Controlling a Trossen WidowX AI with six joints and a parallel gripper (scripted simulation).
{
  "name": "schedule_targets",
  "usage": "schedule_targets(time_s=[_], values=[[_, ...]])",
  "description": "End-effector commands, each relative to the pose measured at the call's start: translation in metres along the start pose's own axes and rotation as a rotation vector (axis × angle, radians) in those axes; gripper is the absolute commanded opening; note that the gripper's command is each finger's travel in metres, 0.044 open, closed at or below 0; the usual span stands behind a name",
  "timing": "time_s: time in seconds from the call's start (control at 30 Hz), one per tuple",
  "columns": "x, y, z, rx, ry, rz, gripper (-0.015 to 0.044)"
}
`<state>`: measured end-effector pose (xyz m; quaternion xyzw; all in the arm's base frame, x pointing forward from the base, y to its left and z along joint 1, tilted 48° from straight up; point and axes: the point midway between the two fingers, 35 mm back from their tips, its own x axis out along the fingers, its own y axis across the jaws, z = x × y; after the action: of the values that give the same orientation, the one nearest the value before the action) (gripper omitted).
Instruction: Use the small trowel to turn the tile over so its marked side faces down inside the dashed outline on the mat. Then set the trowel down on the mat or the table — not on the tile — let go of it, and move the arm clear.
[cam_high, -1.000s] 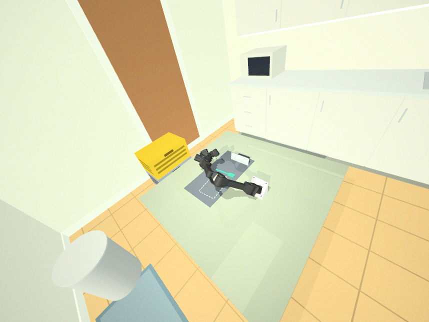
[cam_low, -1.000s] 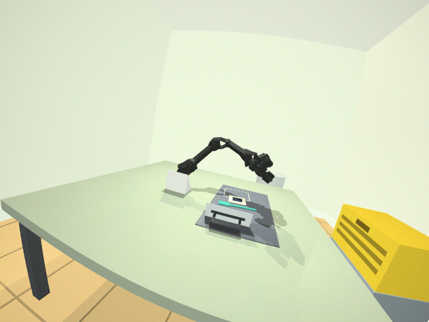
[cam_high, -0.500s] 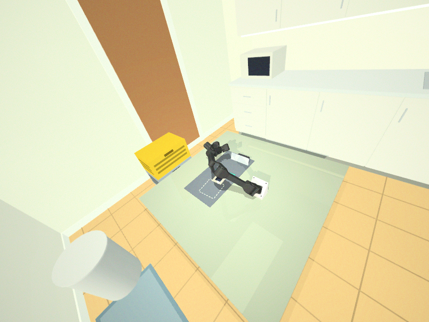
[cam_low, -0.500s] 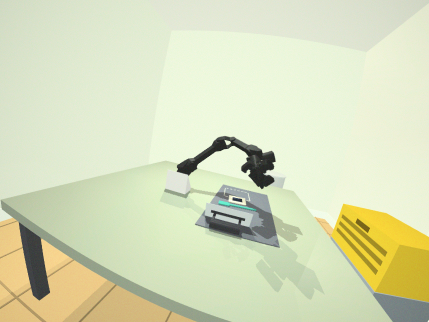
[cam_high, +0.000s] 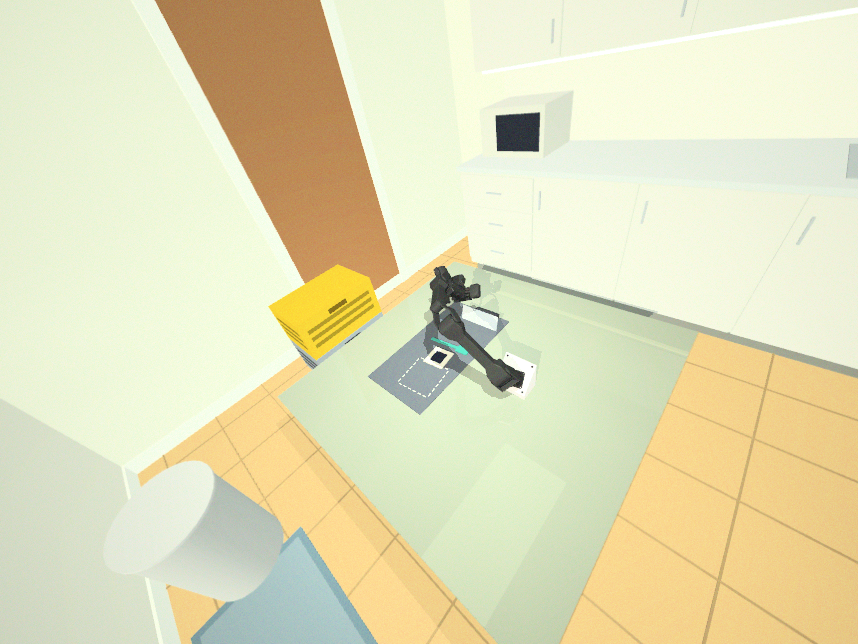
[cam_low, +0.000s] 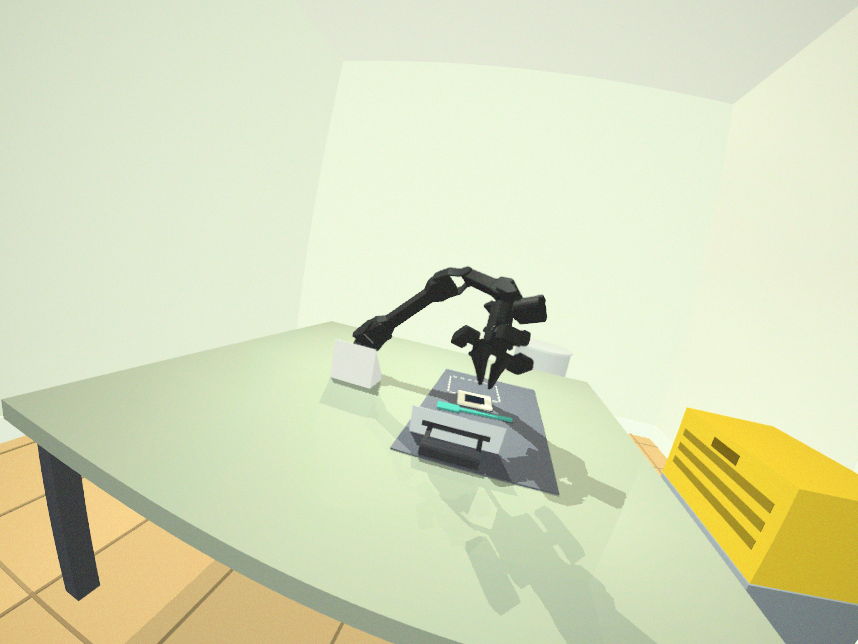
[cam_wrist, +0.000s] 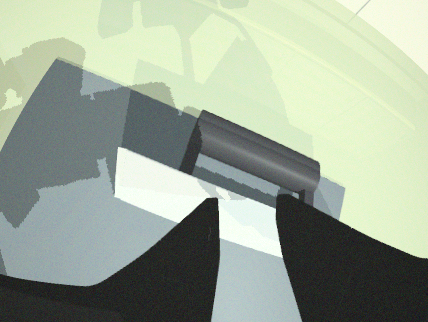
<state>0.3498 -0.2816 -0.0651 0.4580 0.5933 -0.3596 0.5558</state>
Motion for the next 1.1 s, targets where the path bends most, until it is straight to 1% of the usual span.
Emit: schedule_targets(time_s=[0.0, 0.33, 0.67, 1.07], values=[[0.016, -0.02, -0.003, 0.054, 0.114, 0.006, 0.01], [0.04, -0.069, -0.01, 0.232, 0.381, 0.064, 0.01], [0.053, -0.11, -0.021, 0.428, 0.631, 0.161, 0.01], [0.052, -0.115, -0.019, 0.445, 0.63, 0.163, 0.01]])
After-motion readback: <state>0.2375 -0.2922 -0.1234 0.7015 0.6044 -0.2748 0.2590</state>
